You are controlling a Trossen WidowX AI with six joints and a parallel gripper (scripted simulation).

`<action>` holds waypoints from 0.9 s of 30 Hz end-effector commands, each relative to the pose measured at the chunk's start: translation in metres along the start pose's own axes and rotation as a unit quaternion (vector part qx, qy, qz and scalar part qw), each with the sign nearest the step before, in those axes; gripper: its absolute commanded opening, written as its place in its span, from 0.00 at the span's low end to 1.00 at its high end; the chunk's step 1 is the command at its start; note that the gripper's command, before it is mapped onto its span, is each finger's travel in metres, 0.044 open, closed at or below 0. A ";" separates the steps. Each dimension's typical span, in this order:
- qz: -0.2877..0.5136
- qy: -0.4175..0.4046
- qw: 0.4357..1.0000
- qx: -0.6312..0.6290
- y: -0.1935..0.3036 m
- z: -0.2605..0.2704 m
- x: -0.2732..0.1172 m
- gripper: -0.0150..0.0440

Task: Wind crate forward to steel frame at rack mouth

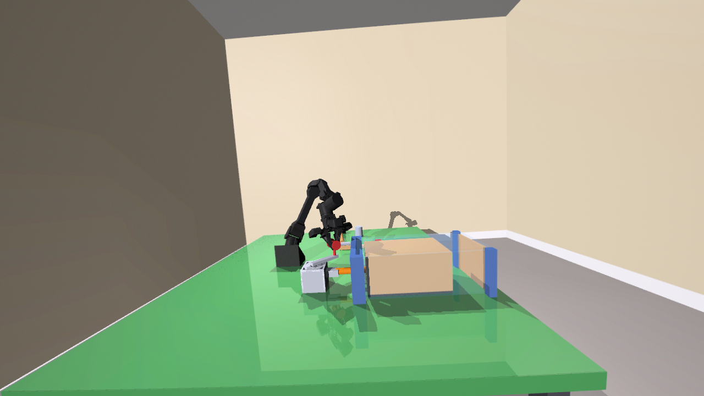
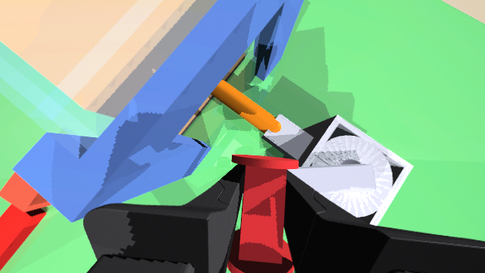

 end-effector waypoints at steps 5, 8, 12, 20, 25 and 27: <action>0.012 0.002 1.000 0.006 0.017 -0.007 -0.006 0.25; 0.012 0.002 1.000 0.006 0.020 -0.009 -0.008 0.25; 0.012 0.002 1.000 0.007 0.024 -0.012 -0.010 0.25; 0.012 0.002 1.000 0.007 0.032 -0.018 -0.014 0.25; 0.012 0.002 1.000 0.007 0.036 -0.022 -0.016 0.25; 0.012 0.002 1.000 0.007 0.038 -0.024 -0.017 0.25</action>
Point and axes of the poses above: the point midway between the two fingers, 35 mm back from their tips, its own x axis out along the fingers, its own z axis across the jaws, y = z × x, the point moved 3 cm from there along -x, back along the fingers, and after that the axes turned 8 degrees about x, right-handed, at the moved point
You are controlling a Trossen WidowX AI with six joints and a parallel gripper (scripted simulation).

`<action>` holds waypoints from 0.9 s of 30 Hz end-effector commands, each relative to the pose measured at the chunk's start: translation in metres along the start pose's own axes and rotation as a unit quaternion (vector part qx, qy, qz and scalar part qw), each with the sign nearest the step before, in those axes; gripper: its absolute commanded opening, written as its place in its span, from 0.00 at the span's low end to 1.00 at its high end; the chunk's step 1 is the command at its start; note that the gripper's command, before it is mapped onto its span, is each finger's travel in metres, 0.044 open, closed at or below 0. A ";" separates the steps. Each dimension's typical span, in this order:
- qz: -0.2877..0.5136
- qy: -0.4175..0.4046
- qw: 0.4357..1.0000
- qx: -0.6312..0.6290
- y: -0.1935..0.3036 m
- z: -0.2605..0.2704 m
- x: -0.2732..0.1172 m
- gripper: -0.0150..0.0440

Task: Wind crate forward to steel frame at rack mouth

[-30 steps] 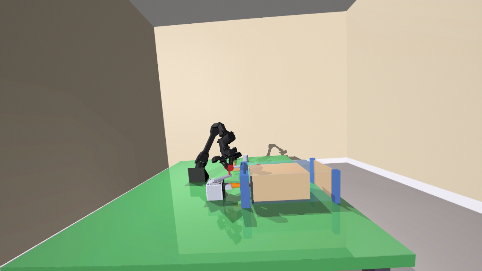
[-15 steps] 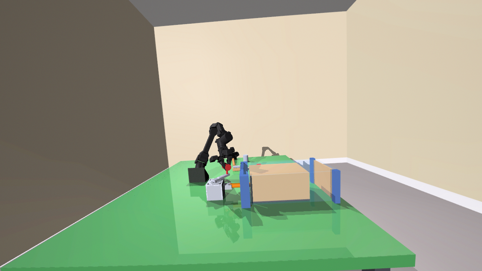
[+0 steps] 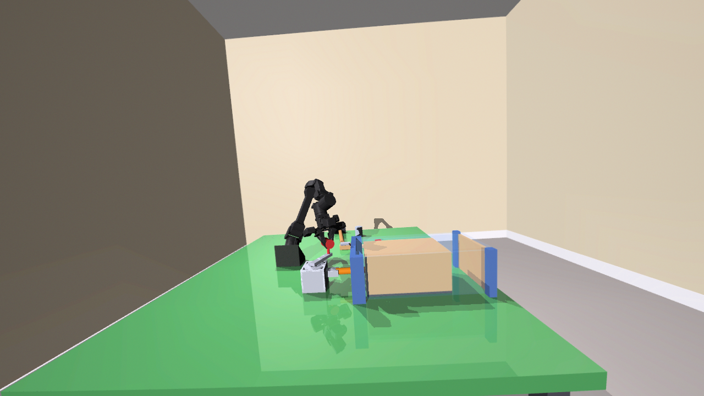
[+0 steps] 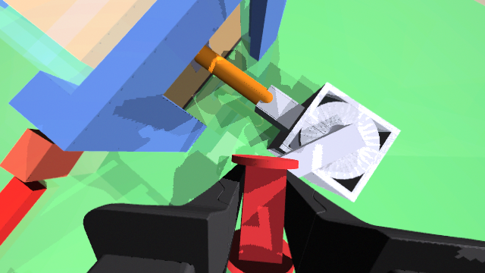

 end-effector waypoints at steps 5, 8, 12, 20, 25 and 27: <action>0.008 0.004 1.000 0.006 0.013 -0.011 -0.005 0.25; 0.008 0.004 1.000 0.006 0.015 -0.014 -0.006 0.25; 0.008 0.005 1.000 0.006 0.018 -0.018 -0.008 0.25; 0.008 0.005 1.000 0.006 0.023 -0.027 -0.011 0.25; 0.008 0.005 1.000 0.006 0.026 -0.033 -0.012 0.25; 0.008 0.005 1.000 0.006 0.027 -0.036 -0.013 0.25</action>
Point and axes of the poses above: the point midway between the two fingers, 35 mm back from their tips, its own x axis out along the fingers, its own z axis across the jaws, y = z × x, the point moved 3 cm from there along -x, back along the fingers, and after that the axes turned 8 degrees about x, right-handed, at the moved point
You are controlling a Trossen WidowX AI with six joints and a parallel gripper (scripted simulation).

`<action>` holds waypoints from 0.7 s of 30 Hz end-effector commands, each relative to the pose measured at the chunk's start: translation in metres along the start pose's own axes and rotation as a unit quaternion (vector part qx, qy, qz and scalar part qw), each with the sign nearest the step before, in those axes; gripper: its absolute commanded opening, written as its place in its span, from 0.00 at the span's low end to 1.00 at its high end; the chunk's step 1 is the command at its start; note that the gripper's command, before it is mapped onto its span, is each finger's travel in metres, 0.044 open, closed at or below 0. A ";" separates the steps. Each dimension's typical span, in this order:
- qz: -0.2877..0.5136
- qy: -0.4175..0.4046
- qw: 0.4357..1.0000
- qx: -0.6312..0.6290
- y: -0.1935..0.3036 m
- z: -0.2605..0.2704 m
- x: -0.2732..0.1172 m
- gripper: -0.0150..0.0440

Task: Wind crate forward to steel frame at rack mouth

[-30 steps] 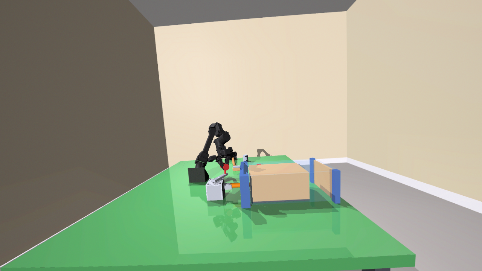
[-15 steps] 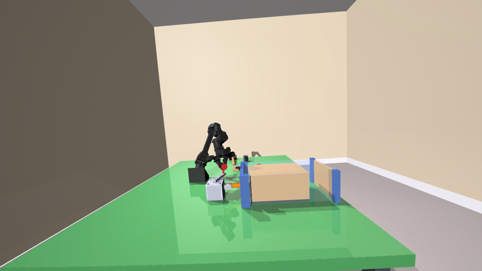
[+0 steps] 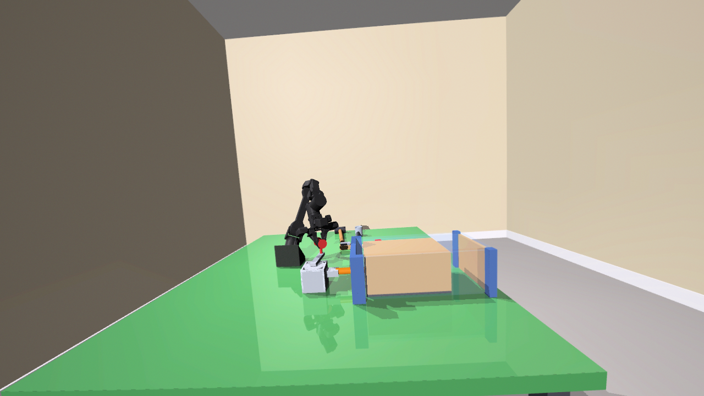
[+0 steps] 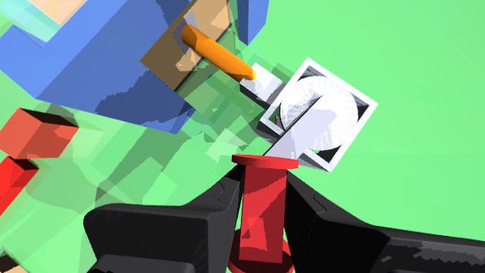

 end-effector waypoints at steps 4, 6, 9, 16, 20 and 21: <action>0.005 0.007 1.000 0.007 0.008 -0.013 -0.003 0.25; 0.005 0.007 1.000 0.007 0.009 -0.015 -0.004 0.25; 0.005 0.007 1.000 0.007 0.010 -0.019 -0.005 0.25; 0.005 0.007 1.000 0.007 0.012 -0.028 -0.006 0.25; 0.005 0.007 1.000 0.007 0.013 -0.034 -0.007 0.25; 0.005 0.007 1.000 0.007 0.013 -0.035 -0.007 0.25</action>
Point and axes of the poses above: the point midway between the two fingers, 35 mm back from their tips, its own x axis out along the fingers, its own z axis across the jaws, y = z × x, the point moved 3 cm from there along -x, back along the fingers, and after that the axes turned 8 degrees about x, right-handed, at the moved point
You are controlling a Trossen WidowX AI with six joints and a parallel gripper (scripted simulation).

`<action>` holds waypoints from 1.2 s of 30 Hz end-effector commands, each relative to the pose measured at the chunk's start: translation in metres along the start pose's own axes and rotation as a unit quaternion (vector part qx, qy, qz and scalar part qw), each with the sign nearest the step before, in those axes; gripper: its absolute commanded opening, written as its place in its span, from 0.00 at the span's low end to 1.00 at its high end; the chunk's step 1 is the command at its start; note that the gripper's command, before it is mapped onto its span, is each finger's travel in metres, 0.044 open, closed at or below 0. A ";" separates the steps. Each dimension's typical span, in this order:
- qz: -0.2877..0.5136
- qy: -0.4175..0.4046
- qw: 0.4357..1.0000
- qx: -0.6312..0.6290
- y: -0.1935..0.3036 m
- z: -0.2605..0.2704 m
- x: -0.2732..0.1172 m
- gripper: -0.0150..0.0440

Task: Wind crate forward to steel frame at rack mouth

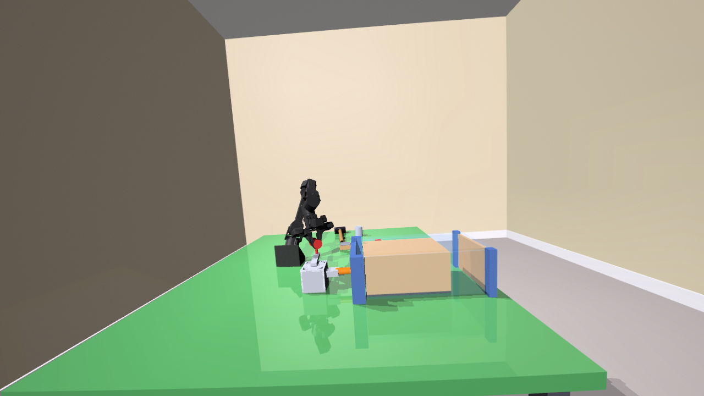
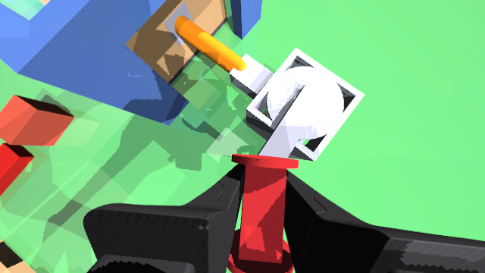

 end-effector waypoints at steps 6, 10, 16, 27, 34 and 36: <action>0.005 0.015 1.000 0.016 0.007 -0.023 -0.004 0.25; 0.005 0.015 1.000 0.016 0.007 -0.028 -0.004 0.25; 0.005 0.015 1.000 0.016 0.007 -0.036 -0.005 0.25; 0.005 0.016 1.000 0.016 0.005 -0.051 -0.006 0.25; 0.004 0.016 1.000 0.016 0.003 -0.060 -0.005 0.25; 0.004 0.016 1.000 0.016 0.003 -0.063 -0.005 0.25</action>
Point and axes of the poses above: the point midway between the two fingers, 35 mm back from their tips, its own x axis out along the fingers, its own z axis across the jaws, y = z × x, the point moved 3 cm from there along -x, back along the fingers, and after that the axes turned 8 degrees about x, right-handed, at the moved point
